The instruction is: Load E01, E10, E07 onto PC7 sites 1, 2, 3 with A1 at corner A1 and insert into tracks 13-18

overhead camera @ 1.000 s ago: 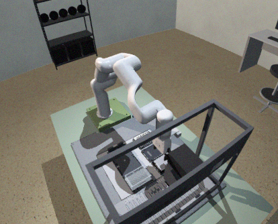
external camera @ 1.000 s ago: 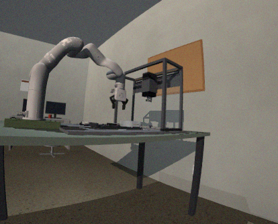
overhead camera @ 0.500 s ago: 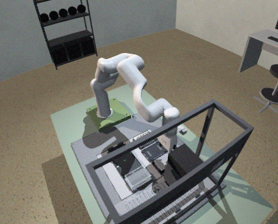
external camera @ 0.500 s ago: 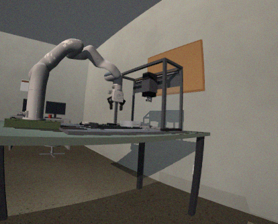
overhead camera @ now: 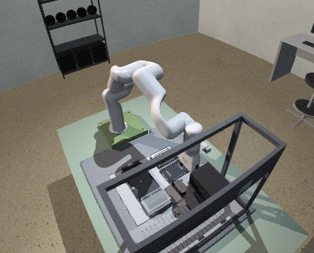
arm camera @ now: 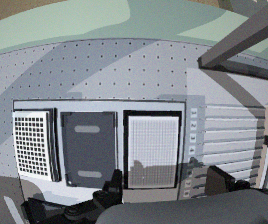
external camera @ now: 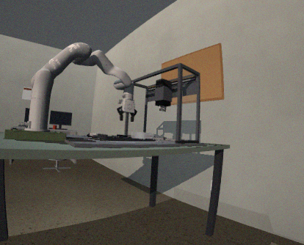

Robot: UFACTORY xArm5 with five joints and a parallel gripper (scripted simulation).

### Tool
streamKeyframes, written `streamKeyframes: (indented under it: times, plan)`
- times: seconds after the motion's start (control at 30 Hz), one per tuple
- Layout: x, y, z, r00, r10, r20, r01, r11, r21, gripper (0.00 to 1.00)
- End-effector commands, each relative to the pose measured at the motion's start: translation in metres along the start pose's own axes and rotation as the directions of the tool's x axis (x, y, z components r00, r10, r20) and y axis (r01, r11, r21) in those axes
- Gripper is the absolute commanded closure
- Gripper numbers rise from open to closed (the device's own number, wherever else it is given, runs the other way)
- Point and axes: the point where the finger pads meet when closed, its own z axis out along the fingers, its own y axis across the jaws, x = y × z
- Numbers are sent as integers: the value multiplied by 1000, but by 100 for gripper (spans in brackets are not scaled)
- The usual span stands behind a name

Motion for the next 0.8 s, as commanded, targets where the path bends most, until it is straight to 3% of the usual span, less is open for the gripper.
streamKeyframes:
  times: [0.0,0.77]
  plan:
    - [0,1,5,1000,0,-20,0,1000,-1,0]
    - [1,1,36,1000,0,-20,0,1000,-1,0]
